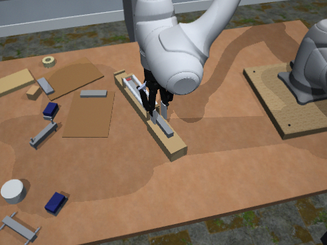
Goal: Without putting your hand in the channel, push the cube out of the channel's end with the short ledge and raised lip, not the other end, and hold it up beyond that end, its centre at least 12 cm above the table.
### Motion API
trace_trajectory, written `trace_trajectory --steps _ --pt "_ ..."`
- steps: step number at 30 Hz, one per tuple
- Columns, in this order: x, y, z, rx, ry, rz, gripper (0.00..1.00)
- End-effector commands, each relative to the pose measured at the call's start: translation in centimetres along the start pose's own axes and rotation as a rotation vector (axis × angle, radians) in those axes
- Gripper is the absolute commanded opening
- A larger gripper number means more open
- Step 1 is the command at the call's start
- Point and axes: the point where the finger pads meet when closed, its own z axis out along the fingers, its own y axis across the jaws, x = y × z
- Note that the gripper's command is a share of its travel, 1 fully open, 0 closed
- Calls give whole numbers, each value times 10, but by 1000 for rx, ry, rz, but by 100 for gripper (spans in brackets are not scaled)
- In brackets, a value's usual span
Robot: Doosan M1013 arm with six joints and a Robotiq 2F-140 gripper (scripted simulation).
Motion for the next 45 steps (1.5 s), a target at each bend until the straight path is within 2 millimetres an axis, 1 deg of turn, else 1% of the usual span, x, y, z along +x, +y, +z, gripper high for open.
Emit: trace_trajectory --steps 1,19,21,25,27,45 --pt "3 -2 0 1 3 -8 23" --pt "3 -2 -1 1 3 -8 23" --pt "3 -2 -10 1 3 -8 23" --pt "2 -2 -52 1 3 -8 23" --pt "2 -2 -62 1 3 -8 23" --pt "2 -2 -62 1 3 -8 23"
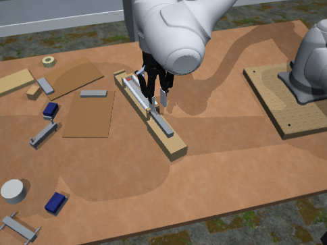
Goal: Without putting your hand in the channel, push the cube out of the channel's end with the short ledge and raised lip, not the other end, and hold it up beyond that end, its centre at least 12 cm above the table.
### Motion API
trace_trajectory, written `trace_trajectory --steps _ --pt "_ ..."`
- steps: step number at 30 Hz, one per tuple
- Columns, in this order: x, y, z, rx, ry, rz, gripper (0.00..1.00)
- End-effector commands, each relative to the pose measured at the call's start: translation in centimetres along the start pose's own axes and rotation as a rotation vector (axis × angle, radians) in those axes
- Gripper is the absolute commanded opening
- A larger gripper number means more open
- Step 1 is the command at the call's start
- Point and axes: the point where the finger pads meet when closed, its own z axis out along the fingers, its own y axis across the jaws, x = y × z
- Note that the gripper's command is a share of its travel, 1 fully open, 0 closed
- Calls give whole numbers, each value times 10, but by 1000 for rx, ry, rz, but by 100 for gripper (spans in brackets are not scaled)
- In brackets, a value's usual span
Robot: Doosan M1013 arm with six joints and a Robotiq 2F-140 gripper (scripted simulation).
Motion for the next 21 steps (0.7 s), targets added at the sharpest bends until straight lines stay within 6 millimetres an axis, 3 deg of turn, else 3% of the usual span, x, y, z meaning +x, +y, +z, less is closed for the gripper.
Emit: trace_trajectory --steps 1,17,18,21 --pt "1 -2 -5 3 3 -8 23" --pt "1 -2 -5 3 3 -8 23" --pt "0 -2 -5 3 3 -8 0" --pt "-6 -3 -5 3 3 -8 0"
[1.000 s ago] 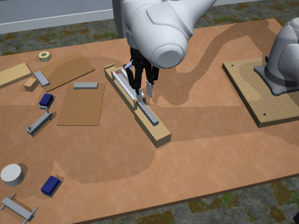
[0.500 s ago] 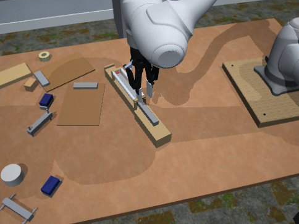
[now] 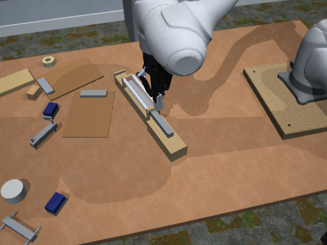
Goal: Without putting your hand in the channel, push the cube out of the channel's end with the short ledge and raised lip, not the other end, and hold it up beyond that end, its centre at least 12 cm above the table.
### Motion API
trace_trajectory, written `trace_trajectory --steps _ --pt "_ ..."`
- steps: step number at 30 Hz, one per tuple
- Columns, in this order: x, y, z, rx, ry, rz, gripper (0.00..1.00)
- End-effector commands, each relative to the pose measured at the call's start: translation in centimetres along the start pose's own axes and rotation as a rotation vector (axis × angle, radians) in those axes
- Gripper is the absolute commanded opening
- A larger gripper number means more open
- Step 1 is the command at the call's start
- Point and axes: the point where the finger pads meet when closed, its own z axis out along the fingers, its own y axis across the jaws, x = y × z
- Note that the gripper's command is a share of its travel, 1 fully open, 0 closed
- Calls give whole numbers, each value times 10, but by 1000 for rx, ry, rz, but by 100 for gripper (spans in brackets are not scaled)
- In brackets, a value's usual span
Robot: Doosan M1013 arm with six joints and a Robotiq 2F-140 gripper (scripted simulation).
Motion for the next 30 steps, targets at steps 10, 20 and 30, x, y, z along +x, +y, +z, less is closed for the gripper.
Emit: trace_trajectory --steps 10,20,30 --pt "-97 -6 1 2 2 -1 0" --pt "-97 -6 41 2 2 -1 0" --pt "-97 -6 52 2 2 -1 0"
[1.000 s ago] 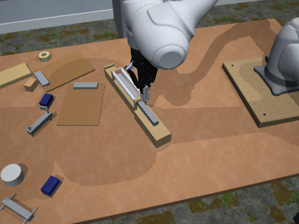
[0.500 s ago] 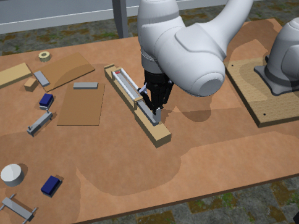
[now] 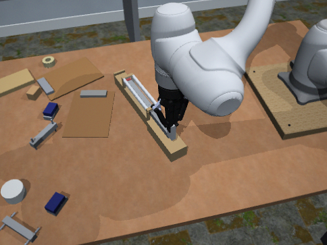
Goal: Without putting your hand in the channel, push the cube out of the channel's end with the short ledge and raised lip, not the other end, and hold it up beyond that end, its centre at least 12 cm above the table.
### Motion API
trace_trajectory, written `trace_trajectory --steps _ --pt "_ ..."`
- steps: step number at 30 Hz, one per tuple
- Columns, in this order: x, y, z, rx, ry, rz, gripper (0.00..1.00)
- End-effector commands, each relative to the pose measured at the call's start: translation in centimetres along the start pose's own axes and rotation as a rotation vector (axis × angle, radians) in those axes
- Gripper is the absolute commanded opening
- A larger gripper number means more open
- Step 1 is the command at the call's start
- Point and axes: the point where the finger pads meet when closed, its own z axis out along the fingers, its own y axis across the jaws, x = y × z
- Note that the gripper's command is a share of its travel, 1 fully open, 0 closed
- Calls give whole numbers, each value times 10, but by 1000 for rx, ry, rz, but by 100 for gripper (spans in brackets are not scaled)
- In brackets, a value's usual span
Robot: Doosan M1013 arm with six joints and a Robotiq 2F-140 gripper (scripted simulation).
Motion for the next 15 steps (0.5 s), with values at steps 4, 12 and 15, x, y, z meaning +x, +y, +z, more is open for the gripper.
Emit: trace_trajectory --steps 4,12,15 --pt "-2 3 14 -3 -2 7 0" --pt "-2 3 23 -3 -2 7 0" --pt "1 3 23 -3 -2 7 0"
